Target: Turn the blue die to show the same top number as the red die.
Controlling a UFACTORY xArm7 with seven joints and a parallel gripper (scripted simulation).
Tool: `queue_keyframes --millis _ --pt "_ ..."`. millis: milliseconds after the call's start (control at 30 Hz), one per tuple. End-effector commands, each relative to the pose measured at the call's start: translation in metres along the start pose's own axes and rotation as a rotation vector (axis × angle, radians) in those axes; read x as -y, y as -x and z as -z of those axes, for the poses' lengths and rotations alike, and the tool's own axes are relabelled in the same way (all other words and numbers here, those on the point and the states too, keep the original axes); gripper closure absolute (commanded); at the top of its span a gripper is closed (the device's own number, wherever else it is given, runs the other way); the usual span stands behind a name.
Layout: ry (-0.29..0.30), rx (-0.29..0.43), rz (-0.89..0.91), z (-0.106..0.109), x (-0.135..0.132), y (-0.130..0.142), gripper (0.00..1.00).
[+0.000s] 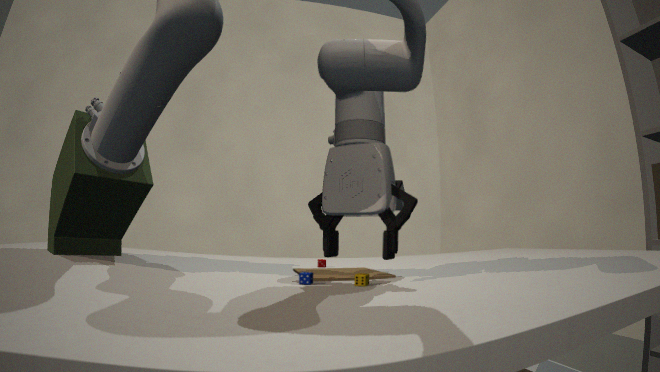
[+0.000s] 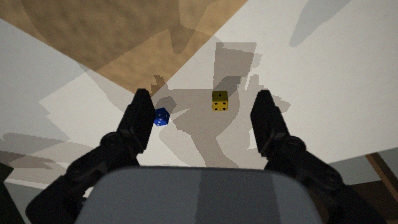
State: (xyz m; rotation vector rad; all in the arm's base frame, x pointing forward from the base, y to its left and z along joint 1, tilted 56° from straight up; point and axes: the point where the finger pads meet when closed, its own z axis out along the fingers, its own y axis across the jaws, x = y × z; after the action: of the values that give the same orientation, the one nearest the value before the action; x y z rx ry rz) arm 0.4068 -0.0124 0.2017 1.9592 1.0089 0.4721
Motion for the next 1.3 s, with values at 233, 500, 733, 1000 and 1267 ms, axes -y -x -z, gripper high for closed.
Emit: queue_keyframes --millis 233,500,733,1000,1267 --pt "0.003 -0.003 -0.002 0.001 0.043 0.018 0.0" --pt "0.003 -0.003 -0.002 0.001 0.048 0.02 0.0" --pt "0.003 -0.003 -0.002 0.001 0.048 0.02 0.0" --pt "0.003 -0.003 -0.002 0.001 0.048 0.02 0.0" --pt "0.003 -0.003 -0.002 0.001 0.048 0.02 0.0"
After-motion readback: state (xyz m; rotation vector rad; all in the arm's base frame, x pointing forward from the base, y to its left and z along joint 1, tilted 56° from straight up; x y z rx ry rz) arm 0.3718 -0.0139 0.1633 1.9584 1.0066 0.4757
